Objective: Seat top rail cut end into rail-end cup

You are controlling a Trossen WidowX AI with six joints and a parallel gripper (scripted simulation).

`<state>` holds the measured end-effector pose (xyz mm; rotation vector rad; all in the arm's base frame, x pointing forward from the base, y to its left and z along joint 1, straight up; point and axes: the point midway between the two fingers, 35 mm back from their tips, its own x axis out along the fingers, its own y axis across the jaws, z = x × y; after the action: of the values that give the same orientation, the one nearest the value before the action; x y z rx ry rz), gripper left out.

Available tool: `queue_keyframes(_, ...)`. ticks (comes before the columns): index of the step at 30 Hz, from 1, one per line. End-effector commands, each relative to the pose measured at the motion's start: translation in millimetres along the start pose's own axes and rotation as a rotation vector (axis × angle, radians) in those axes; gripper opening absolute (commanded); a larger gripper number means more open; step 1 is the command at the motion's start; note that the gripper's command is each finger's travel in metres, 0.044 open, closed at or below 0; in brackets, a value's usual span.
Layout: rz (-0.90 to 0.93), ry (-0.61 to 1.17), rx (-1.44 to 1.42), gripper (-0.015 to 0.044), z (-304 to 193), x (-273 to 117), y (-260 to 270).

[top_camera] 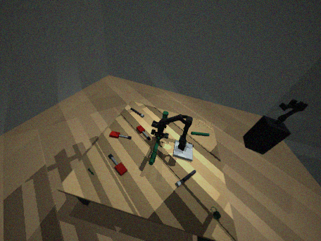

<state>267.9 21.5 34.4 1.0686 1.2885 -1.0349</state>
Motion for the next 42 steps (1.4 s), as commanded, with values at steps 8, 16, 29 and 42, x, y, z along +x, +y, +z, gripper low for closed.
queue_keyframes(8,0.000,-0.007,0.003,0.0000,0.1,-5.8,0.0)
queue_keyframes(16,-0.006,-0.135,0.001,0.0000,5.2,-39.7,1.8)
queue_keyframes(29,0.000,-0.253,-0.001,0.0000,9.5,-73.4,0.7)
queue_keyframes(42,-0.009,-0.228,-0.002,0.0000,7.1,-67.5,-0.2)
